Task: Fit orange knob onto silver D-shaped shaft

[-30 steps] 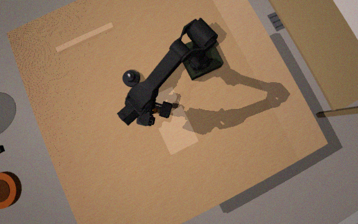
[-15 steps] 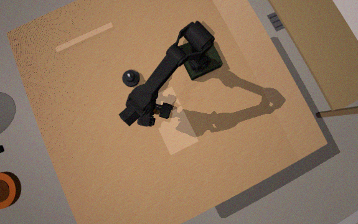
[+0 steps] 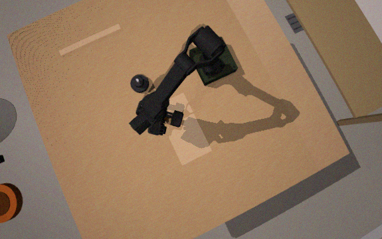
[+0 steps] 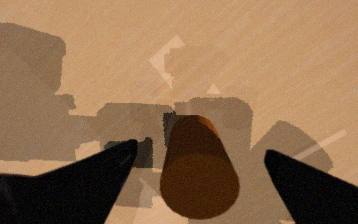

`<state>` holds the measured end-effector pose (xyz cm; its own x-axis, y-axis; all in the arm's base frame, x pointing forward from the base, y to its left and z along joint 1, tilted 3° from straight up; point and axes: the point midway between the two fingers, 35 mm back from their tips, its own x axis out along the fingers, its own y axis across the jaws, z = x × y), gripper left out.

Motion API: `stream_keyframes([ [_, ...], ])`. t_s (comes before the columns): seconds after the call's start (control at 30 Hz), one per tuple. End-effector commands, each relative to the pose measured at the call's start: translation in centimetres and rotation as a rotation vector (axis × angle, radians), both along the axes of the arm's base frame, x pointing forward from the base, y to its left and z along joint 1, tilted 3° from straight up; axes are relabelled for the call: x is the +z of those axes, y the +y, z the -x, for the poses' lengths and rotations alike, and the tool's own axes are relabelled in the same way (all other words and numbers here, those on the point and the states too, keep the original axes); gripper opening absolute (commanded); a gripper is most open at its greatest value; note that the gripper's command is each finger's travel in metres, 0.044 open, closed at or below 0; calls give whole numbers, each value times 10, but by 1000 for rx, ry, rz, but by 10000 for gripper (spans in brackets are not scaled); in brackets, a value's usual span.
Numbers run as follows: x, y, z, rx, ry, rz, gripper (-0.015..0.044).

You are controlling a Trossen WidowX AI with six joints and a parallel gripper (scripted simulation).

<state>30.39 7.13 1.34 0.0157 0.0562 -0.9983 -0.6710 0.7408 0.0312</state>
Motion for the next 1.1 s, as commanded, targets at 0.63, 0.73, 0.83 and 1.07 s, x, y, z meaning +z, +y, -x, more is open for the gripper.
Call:
stream_keyframes([
  [0.63,-19,1,4,-3,16,-2,164],
  [0.73,-19,1,4,-3,16,-2,144],
  [0.83,-19,1,4,-3,16,-2,85],
  [1.07,0,1,0,-3,15,-2,0],
])
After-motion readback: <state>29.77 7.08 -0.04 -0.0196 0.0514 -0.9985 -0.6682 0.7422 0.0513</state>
